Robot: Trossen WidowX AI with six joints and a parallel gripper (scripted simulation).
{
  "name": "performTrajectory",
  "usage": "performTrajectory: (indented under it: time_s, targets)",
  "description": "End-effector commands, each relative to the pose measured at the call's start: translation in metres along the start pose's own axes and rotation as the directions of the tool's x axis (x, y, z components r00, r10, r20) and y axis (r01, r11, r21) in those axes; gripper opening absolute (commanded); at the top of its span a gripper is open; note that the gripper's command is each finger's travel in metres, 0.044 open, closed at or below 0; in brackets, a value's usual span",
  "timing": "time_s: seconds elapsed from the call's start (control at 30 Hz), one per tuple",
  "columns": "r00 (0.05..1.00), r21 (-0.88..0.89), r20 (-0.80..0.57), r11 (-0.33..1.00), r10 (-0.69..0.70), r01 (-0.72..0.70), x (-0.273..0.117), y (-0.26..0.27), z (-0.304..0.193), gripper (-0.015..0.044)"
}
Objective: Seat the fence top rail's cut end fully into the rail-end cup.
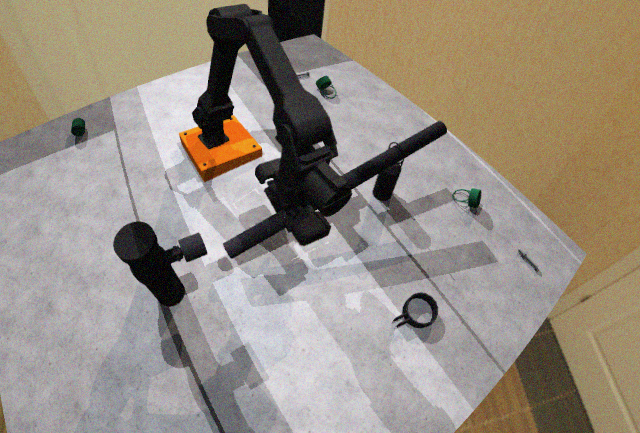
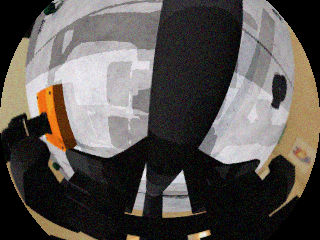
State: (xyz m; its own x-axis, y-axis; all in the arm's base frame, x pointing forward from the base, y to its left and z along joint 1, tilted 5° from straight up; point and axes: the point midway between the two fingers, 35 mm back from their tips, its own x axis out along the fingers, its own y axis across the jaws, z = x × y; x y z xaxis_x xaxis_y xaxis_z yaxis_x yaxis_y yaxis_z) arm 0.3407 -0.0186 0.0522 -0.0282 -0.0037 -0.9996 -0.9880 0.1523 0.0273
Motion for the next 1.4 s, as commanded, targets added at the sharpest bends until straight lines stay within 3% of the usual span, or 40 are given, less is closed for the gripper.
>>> performTrajectory:
  time_s: [0.0, 0.27, 1.37]
  targets:
    - [0.998, -0.001, -0.066, 1.000, -0.024, 0.024, -0.022, -0.004, -0.008, 0.0000]
    - [0.985, -0.006, -0.169, 1.000, -0.023, 0.023, -0.049, -0.003, -0.021, 0.0000]
    - [0.988, -0.007, -0.152, 1.000, -0.011, 0.010, -0.054, -0.006, -0.023, 0.0000]
